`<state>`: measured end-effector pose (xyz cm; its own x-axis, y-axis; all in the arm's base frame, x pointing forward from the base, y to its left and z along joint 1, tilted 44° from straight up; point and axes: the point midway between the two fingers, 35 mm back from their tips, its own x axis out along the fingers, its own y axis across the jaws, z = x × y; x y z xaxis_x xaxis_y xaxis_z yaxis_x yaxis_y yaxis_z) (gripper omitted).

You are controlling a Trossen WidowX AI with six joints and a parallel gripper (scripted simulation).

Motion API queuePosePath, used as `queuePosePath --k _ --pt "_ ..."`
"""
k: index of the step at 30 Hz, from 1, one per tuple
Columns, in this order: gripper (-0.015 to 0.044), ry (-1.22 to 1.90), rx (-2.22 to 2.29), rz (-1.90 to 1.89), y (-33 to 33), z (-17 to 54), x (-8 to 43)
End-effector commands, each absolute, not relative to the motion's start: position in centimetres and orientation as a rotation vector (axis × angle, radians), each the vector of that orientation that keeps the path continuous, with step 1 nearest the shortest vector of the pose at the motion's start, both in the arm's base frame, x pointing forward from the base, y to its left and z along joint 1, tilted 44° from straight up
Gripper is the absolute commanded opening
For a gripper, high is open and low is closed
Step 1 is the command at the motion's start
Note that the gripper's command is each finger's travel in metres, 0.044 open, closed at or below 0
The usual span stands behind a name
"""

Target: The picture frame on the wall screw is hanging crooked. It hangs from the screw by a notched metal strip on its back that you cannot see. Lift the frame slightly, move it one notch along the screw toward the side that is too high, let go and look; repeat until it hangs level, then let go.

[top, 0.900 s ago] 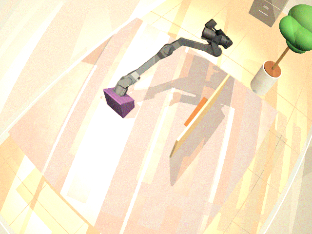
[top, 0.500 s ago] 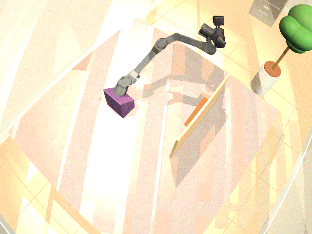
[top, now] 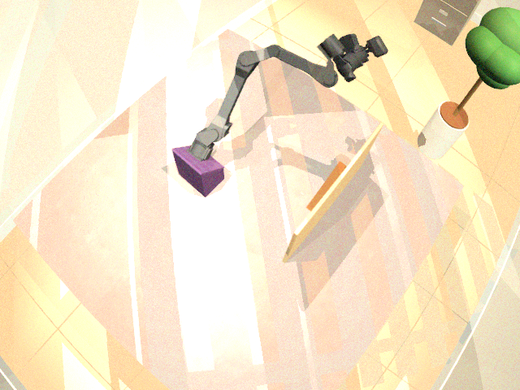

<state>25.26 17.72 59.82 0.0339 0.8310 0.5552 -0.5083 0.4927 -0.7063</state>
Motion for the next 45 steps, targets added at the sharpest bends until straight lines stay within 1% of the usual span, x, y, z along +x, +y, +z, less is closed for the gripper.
queuePosePath --k 1,15,28,37,45 --pt "0.026 -0.484 0.527 1.053 12.9 54.5 27.2" --pt "0.026 -0.18 1.116 0.899 9.5 48.3 28.1" --pt "0.026 0.025 1.796 0.608 5.1 38.7 28.1" --pt "0.026 0.042 2.29 0.334 1.8 30.1 27.3" --pt "0.026 -0.071 2.713 0.067 -1.3 21.5 25.7"
